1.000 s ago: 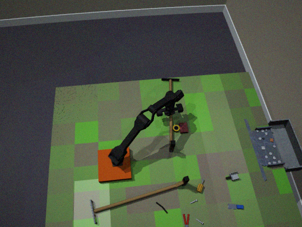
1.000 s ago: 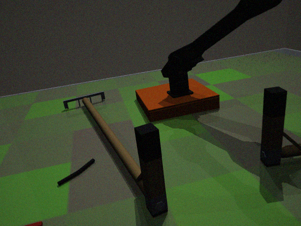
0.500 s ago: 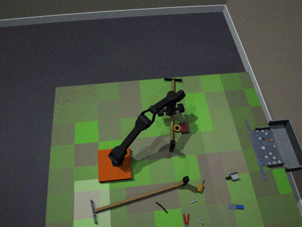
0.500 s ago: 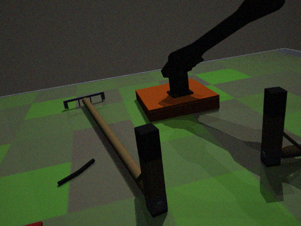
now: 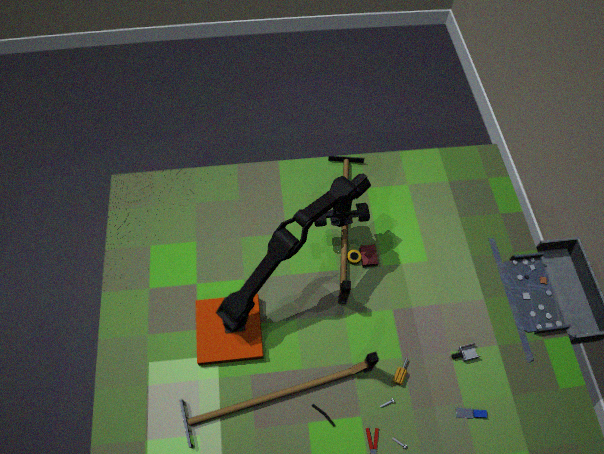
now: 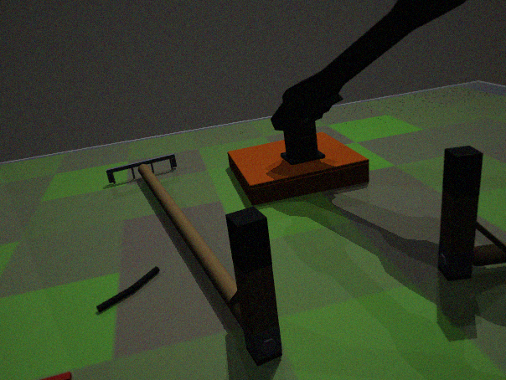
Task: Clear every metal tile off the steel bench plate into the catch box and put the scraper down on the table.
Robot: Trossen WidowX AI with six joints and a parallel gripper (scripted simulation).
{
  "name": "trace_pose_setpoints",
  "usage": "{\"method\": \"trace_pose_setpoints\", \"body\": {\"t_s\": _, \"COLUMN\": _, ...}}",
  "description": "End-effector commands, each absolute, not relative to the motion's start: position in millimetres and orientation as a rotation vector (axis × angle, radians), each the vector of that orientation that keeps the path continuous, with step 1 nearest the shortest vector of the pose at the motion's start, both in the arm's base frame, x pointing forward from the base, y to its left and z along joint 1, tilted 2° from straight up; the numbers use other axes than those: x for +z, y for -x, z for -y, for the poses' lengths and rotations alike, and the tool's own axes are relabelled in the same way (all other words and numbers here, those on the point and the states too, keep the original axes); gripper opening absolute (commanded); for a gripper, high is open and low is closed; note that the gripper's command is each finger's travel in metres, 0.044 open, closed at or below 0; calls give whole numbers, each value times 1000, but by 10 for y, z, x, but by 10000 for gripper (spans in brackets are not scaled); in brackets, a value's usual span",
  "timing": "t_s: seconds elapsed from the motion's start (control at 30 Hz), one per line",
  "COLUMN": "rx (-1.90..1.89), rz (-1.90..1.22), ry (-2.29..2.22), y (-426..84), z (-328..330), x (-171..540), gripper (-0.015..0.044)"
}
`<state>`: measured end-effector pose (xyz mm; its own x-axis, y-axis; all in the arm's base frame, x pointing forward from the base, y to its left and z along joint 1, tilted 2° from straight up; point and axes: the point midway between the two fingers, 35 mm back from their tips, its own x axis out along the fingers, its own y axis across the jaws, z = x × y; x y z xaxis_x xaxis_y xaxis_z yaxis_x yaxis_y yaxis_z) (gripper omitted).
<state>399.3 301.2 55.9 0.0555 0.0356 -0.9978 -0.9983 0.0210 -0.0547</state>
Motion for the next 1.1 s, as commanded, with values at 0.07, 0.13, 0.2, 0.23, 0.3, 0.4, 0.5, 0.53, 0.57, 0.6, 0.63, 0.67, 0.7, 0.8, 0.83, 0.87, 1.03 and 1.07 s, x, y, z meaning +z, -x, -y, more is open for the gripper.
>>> {"method": "trace_pose_setpoints", "body": {"t_s": 0.07, "rx": 1076, "rz": -1179, "ry": 1093, "y": -3938, "z": -3032, "x": 760, "gripper": 0}}
{"method": "trace_pose_setpoints", "body": {"t_s": 0.13, "rx": 1043, "rz": -1189, "ry": 1056, "y": -3920, "z": -3036, "x": 821, "gripper": 0}}
{"method": "trace_pose_setpoints", "body": {"t_s": 0.2, "rx": 1010, "rz": -1199, "ry": 1018, "y": -3900, "z": -3038, "x": 881, "gripper": 0}}
{"method": "trace_pose_setpoints", "body": {"t_s": 0.23, "rx": 993, "rz": -1204, "ry": 999, "y": -3890, "z": -3040, "x": 911, "gripper": 0}}
{"method": "trace_pose_setpoints", "body": {"t_s": 0.3, "rx": 961, "rz": -1213, "ry": 961, "y": -3870, "z": -3042, "x": 971, "gripper": 0}}
{"method": "trace_pose_setpoints", "body": {"t_s": 0.4, "rx": 912, "rz": -1226, "ry": 904, "y": -3838, "z": -3043, "x": 1060, "gripper": 0}}
{"method": "trace_pose_setpoints", "body": {"t_s": 0.5, "rx": 864, "rz": -1237, "ry": 845, "y": -3805, "z": -3044, "x": 1148, "gripper": 0}}
{"method": "trace_pose_setpoints", "body": {"t_s": 0.53, "rx": 849, "rz": -1241, "ry": 826, "y": -3793, "z": -3043, "x": 1177, "gripper": 0}}
{"method": "trace_pose_setpoints", "body": {"t_s": 0.57, "rx": 833, "rz": -1244, "ry": 806, "y": -3782, "z": -3043, "x": 1206, "gripper": 0}}
{"method": "trace_pose_setpoints", "body": {"t_s": 0.6, "rx": 817, "rz": -1248, "ry": 786, "y": -3770, "z": -3043, "x": 1234, "gripper": 0}}
{"method": "trace_pose_setpoints", "body": {"t_s": 0.63, "rx": 802, "rz": -1251, "ry": 766, "y": -3758, "z": -3042, "x": 1263, "gripper": 0}}
{"method": "trace_pose_setpoints", "body": {"t_s": 0.67, "rx": 786, "rz": -1254, "ry": 746, "y": -3747, "z": -3041, "x": 1292, "gripper": 0}}
{"method": "trace_pose_setpoints", "body": {"t_s": 0.7, "rx": 771, "rz": -1257, "ry": 726, "y": -3734, "z": -3040, "x": 1320, "gripper": 0}}
{"method": "trace_pose_setpoints", "body": {"t_s": 0.8, "rx": 726, "rz": -1265, "ry": 666, "y": -3698, "z": -3037, "x": 1405, "gripper": 0}}
{"method": "trace_pose_setpoints", "body": {"t_s": 0.83, "rx": 710, "rz": -1268, "ry": 646, "y": -3685, "z": -3035, "x": 1433, "gripper": 0}}
{"method": "trace_pose_setpoints", "body": {"t_s": 0.87, "rx": 695, "rz": -1270, "ry": 625, "y": -3672, "z": -3034, "x": 1460, "gripper": 0}}
{"method": "trace_pose_setpoints", "body": {"t_s": 1.03, "rx": 622, "rz": -1281, "ry": 523, "y": -3607, "z": -3023, "x": 1597, "gripper": 0}}
{"method": "trace_pose_setpoints", "body": {"t_s": 1.07, "rx": 607, "rz": -1283, "ry": 502, "y": -3593, "z": -3020, "x": 1624, "gripper": 0}}
